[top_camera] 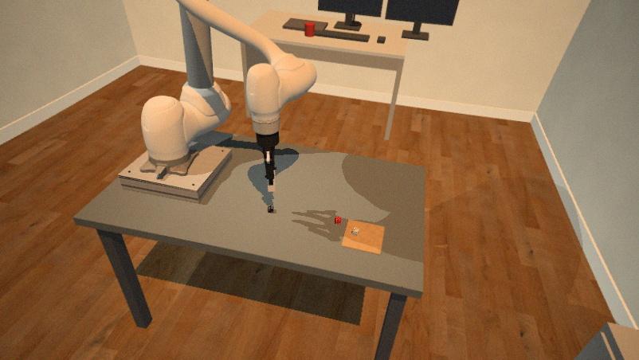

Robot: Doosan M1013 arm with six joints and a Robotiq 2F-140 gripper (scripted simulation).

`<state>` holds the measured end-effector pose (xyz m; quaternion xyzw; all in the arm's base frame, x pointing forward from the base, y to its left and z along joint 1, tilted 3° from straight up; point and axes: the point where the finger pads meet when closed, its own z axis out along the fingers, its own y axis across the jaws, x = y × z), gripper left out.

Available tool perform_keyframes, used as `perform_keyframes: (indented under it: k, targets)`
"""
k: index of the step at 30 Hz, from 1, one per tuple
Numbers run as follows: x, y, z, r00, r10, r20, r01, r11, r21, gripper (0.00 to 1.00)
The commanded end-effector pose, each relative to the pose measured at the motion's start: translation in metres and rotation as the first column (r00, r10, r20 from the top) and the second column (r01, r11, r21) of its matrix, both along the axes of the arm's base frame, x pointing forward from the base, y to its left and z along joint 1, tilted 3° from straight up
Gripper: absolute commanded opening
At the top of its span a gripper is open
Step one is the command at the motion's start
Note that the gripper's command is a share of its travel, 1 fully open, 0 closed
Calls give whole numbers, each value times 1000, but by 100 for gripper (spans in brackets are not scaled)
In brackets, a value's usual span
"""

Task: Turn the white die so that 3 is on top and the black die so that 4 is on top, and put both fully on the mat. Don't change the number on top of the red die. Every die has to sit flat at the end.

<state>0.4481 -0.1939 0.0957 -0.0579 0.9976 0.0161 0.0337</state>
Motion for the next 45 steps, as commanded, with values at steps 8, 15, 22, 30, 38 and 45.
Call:
perform_keyframes:
  k: [8,15,22,30,38,45]
  targets:
    - [2,-1,2,999,-5,-39,4,1000,-17,100]
    - [2,-1,2,999,-15,-39,14,1000,-16,100]
    - [2,-1,0,994,-106,-41,105,994,-13,100]
    - [1,0,-4,896,-442,-52,442,897,-4,100]
    - [1,0,-9,731,-679,-63,681,733,0,100]
    - [0,1,-13,507,-859,-75,861,508,0,100]
